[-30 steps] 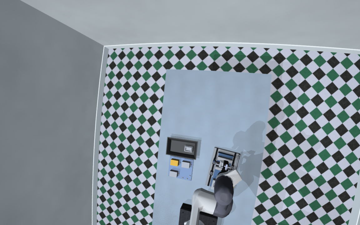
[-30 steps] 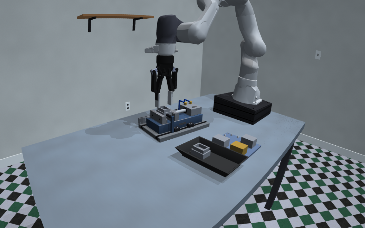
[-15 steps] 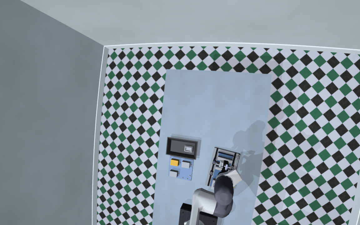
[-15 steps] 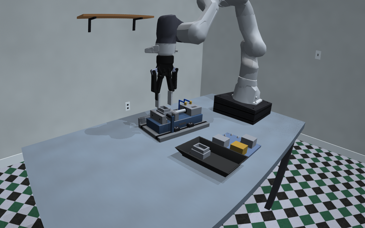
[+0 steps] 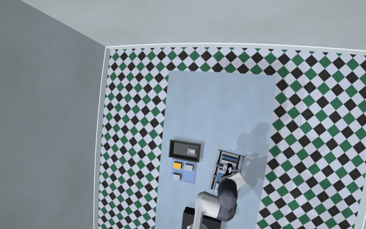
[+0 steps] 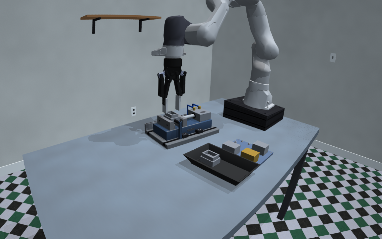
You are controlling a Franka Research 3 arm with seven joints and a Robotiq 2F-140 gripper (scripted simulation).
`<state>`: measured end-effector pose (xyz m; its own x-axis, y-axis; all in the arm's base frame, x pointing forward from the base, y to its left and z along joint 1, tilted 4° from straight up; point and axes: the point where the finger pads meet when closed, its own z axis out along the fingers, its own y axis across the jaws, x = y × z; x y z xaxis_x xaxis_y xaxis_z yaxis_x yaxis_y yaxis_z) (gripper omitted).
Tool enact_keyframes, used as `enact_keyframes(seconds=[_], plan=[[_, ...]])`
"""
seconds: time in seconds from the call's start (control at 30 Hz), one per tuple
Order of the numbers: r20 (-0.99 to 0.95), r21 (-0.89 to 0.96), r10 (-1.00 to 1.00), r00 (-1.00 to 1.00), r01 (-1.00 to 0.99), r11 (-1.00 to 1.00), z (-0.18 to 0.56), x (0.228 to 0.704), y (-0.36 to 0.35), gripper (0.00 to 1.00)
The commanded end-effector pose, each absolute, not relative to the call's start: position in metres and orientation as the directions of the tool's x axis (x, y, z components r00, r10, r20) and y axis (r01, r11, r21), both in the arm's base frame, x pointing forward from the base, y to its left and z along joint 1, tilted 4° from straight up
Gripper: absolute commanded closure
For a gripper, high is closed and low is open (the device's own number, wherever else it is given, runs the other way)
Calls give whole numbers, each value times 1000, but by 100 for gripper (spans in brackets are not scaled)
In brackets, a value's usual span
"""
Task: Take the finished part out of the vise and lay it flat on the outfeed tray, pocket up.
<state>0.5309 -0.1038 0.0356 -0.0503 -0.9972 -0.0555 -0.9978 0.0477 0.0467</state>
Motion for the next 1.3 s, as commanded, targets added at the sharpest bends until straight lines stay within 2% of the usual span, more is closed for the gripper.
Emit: enact_keyframes(seconds=[0.0, 1.27], plan=[[-55, 47, -997, -53, -998, 50, 34, 531, -103, 60], [-55, 47, -997, -53, -998, 50, 20, 530, -103, 60]])
